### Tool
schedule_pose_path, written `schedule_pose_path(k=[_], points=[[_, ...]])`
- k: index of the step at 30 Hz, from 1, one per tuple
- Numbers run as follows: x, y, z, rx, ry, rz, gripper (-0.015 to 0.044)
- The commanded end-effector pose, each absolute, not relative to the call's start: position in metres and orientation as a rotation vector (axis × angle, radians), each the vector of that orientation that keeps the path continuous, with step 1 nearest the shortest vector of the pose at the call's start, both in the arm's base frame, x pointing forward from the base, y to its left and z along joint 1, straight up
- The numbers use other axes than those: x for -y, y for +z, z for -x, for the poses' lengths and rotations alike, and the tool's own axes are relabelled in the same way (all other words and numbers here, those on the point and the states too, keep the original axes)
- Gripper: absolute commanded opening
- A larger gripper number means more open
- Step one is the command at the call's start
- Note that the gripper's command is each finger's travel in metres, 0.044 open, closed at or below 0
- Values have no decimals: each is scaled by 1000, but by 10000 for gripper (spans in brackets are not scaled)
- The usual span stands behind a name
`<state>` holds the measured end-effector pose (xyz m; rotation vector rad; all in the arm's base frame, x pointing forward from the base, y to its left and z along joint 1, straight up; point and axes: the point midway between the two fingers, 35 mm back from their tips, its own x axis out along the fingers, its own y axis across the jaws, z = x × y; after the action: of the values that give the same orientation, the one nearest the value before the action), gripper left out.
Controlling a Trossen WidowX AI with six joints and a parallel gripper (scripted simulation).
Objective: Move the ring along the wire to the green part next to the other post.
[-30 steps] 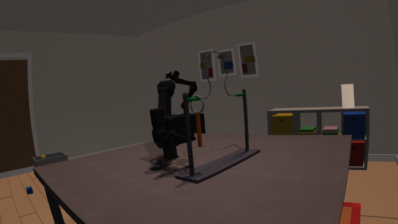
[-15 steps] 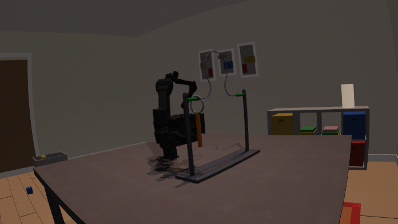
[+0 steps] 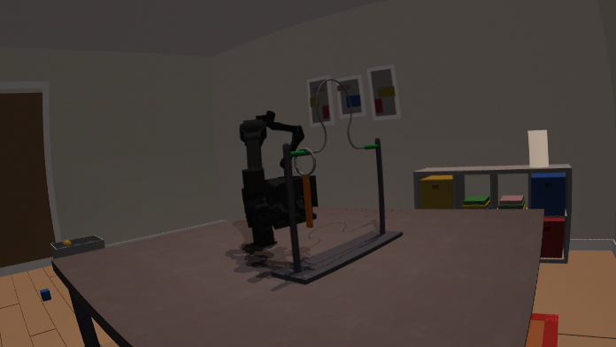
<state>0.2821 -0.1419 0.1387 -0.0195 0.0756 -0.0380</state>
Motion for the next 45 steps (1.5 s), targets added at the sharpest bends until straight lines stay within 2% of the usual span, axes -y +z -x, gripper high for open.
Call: schedule_pose_path(k=[1, 15, 41, 45], points=[[143, 137, -289, -78, -42, 10, 160], [140, 133, -310, -74, -42, 9, 160], [140, 133, -310, -74, -42, 8, 160], [139, 134, -310, -74, -37, 15, 55]])
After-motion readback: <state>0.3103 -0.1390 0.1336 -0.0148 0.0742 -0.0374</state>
